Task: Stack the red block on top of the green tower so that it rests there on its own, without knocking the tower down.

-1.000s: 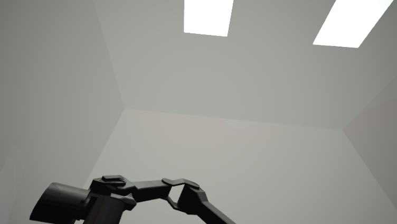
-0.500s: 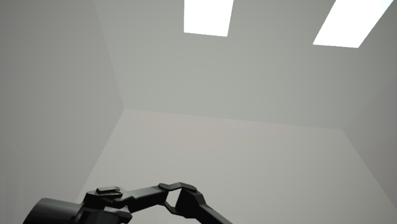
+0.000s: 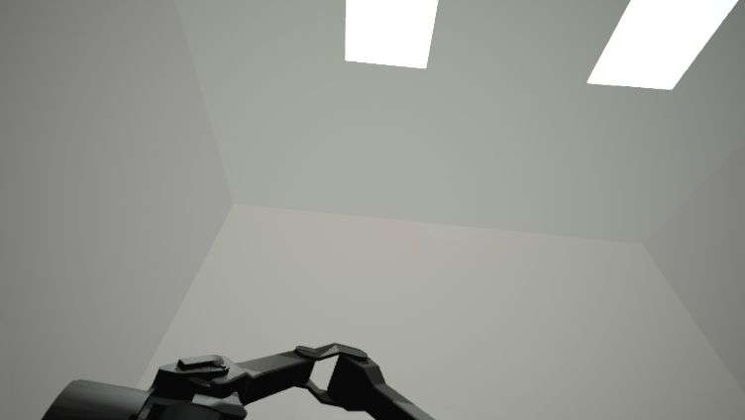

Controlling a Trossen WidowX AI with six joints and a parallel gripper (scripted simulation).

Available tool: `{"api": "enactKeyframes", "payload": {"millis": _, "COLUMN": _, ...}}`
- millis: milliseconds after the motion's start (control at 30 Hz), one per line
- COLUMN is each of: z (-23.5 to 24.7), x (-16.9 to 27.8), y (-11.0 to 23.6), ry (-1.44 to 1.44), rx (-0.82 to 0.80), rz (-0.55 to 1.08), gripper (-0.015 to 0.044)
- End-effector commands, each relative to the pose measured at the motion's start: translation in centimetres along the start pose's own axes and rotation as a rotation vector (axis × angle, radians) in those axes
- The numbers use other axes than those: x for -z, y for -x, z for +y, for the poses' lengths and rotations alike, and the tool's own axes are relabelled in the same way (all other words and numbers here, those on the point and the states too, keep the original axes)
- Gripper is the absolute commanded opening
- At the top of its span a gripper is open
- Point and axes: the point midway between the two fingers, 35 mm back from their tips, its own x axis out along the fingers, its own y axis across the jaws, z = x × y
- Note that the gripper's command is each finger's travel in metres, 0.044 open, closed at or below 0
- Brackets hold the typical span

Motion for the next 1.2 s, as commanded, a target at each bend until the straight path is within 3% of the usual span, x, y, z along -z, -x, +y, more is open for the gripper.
{"api": "enactKeyframes", "payload": {"millis": 0, "z": 0.0, "x": 0.0, "y": -0.1, "ry": 0.005, "rx": 0.004, "rz": -0.003, "gripper": 0.044}}
{"api": "enactKeyframes", "payload": {"millis": 33, "z": 0.0, "x": 0.0, "y": 0.0, "ry": 0.005, "rx": 0.004, "rz": -0.003, "gripper": 0.044}}
{"api": "enactKeyframes", "payload": {"millis": 433, "z": 0.0, "x": 0.0, "y": 0.0, "ry": 0.005, "rx": 0.004, "rz": -0.003, "gripper": 0.0125}}
{"api": "enactKeyframes", "payload": {"millis": 667, "z": 0.0, "x": 0.0, "y": 0.0, "ry": 0.005, "rx": 0.004, "rz": -0.003, "gripper": 0.0078}}
{"api": "enactKeyframes", "payload": {"millis": 767, "z": 0.0, "x": 0.0, "y": 0.7, "ry": 0.005, "rx": 0.004, "rz": -0.003, "gripper": 0.0}}
{"api": "enactKeyframes", "payload": {"millis": 1167, "z": 0.1, "x": 0.0, "y": 6.3, "ry": 0.005, "rx": 0.001, "rz": -0.002, "gripper": 0.0}}
